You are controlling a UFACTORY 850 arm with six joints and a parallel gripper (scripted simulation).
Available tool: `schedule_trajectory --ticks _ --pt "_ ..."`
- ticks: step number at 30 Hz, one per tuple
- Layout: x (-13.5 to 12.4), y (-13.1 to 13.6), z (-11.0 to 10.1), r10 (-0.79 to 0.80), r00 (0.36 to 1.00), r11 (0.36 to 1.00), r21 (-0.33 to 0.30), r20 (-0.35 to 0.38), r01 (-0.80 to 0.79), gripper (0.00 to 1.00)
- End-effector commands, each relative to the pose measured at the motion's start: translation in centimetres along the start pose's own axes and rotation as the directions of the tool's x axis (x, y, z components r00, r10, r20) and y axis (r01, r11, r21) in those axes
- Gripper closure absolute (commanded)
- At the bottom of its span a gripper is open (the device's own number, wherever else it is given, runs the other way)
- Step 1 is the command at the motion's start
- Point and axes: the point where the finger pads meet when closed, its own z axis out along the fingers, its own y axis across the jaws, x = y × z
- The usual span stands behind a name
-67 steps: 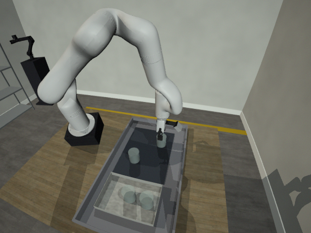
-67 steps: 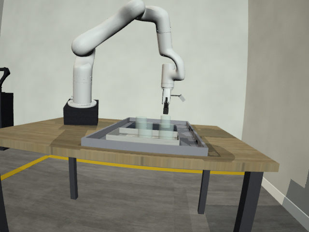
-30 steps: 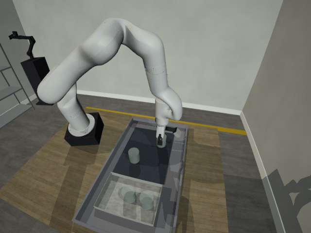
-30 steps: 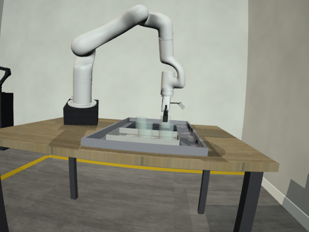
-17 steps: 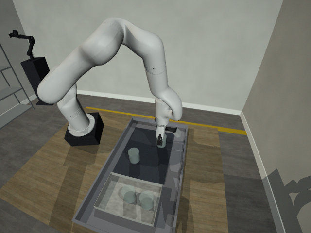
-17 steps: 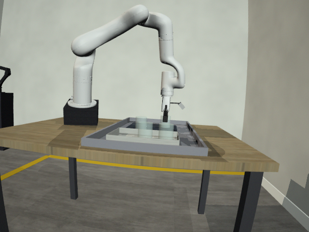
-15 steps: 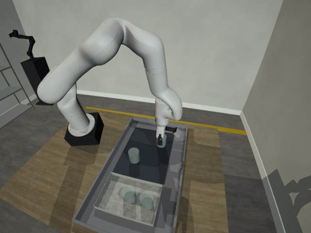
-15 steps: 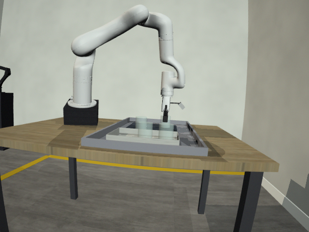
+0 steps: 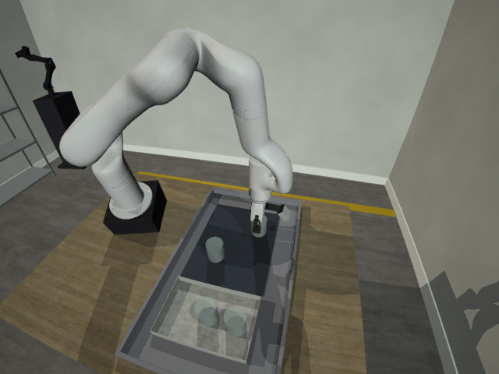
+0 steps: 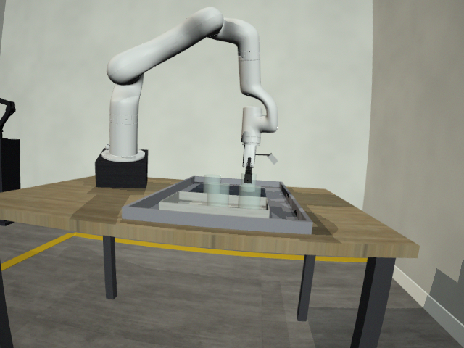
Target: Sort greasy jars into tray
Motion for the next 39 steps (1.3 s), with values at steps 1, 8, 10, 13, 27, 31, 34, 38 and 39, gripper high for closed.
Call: schedule_trajectory --ticks 1,8,10,13,27,31,34,38,39 --pt "0.1 -0.02 -0.07 0.0 1.0 1.0 0.0 -0.002 0.0 0.14" --pt "0.1 -0.02 -0.07 0.0 1.0 1.0 0.0 -0.002 0.0 0.14" --pt "0.1 -0.02 -0.07 0.0 1.0 1.0 0.0 -0.002 0.0 0.14" --pt "0.1 -0.02 -0.07 0.0 1.0 1.0 0.0 -0.002 0.0 0.14" --pt "0.1 -0.02 -0.07 0.0 1.0 1.0 0.0 -0.002 0.0 0.17" --pt "0.1 -0.02 -0.07 0.0 1.0 1.0 0.0 -0.002 0.0 0.17" --pt "0.1 -0.02 -0.07 0.0 1.0 1.0 0.0 -0.002 0.0 0.2" --pt "0.1 -0.02 -0.07 0.0 1.0 1.0 0.0 -0.002 0.0 0.2" --pt "0.1 -0.02 -0.07 0.0 1.0 1.0 0.0 -0.002 0.0 0.2"
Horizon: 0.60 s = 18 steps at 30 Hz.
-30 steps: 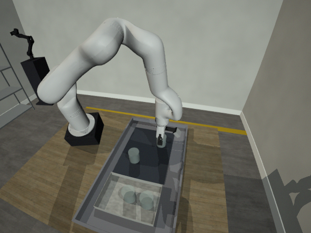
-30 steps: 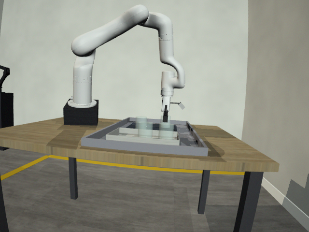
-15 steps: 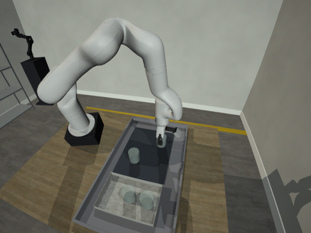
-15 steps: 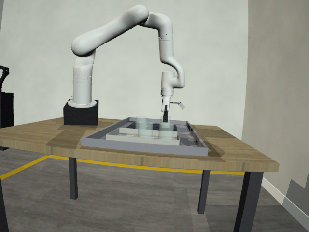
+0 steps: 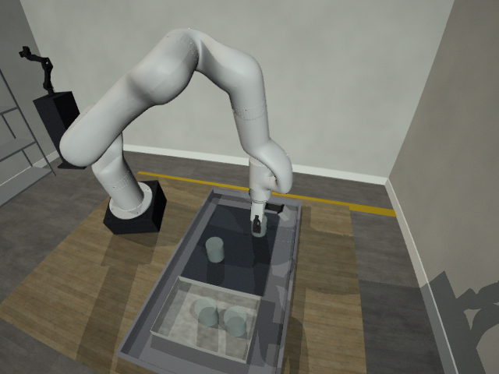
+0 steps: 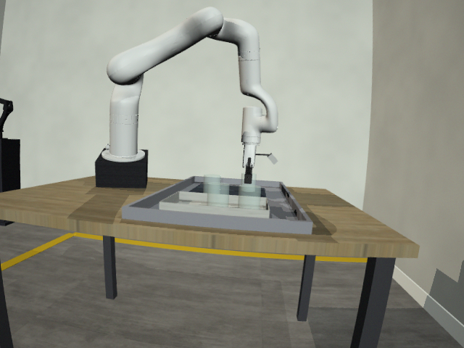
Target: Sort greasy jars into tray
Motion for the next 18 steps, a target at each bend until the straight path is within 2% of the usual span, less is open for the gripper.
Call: schedule_trajectory --ticks 1,18 --pt "0.1 -0.02 -0.07 0.0 1.0 1.0 0.0 -0.002 0.0 0.2" --pt "0.1 -0.02 -0.07 0.0 1.0 1.0 0.0 -0.002 0.0 0.23"
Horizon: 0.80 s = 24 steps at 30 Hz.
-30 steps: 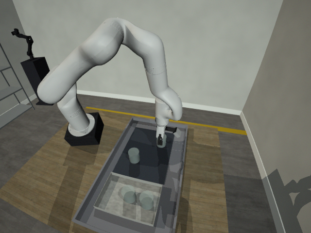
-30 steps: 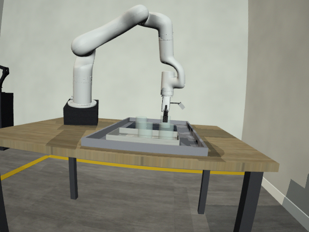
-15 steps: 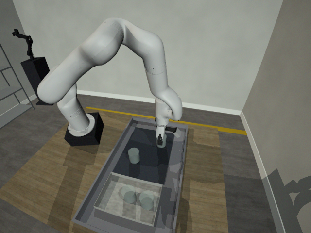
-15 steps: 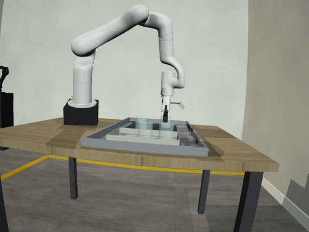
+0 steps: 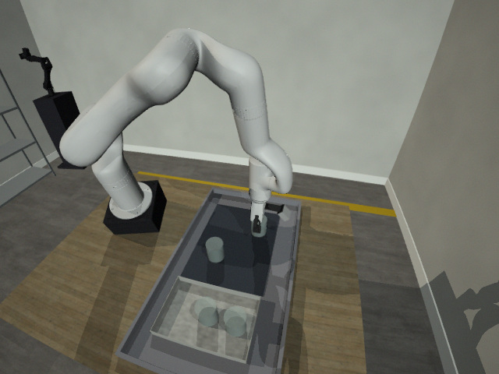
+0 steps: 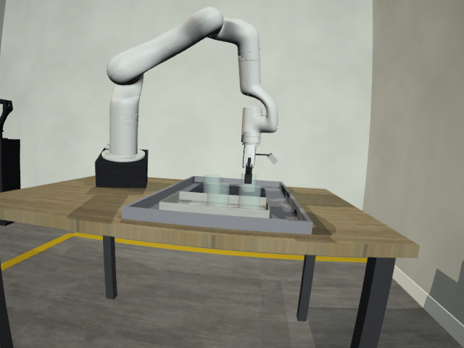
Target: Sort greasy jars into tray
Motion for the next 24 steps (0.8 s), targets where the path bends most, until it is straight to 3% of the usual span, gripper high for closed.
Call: schedule_trajectory --ticks 1,24 --pt "0.1 -0.02 -0.07 0.0 1.0 1.0 0.0 -0.002 0.0 0.23" --pt "0.1 -0.02 -0.07 0.0 1.0 1.0 0.0 -0.002 0.0 0.26"
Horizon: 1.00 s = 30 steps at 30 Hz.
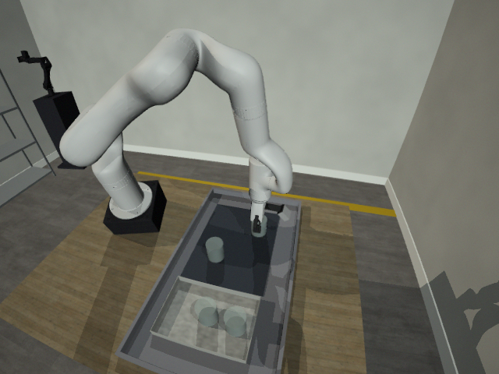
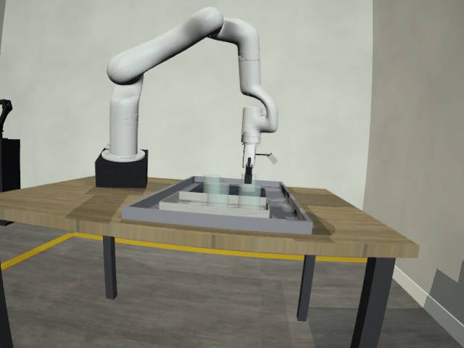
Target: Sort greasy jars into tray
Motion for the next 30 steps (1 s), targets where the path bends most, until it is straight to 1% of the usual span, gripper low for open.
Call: schedule_trajectory --ticks 1,2,3,19,20,30 --pt "0.09 -0.02 -0.07 0.0 1.0 1.0 0.0 -0.002 0.0 0.26" --pt "0.09 -0.02 -0.07 0.0 1.0 1.0 0.0 -0.002 0.0 0.26" --pt "0.09 -0.02 -0.07 0.0 1.0 1.0 0.0 -0.002 0.0 0.29" --pt "0.09 -0.02 -0.07 0.0 1.0 1.0 0.0 -0.002 0.0 0.29" --pt "0.09 -0.02 -0.07 0.0 1.0 1.0 0.0 -0.002 0.0 0.32" --pt "0.09 -0.02 -0.07 0.0 1.0 1.0 0.0 -0.002 0.0 0.32"
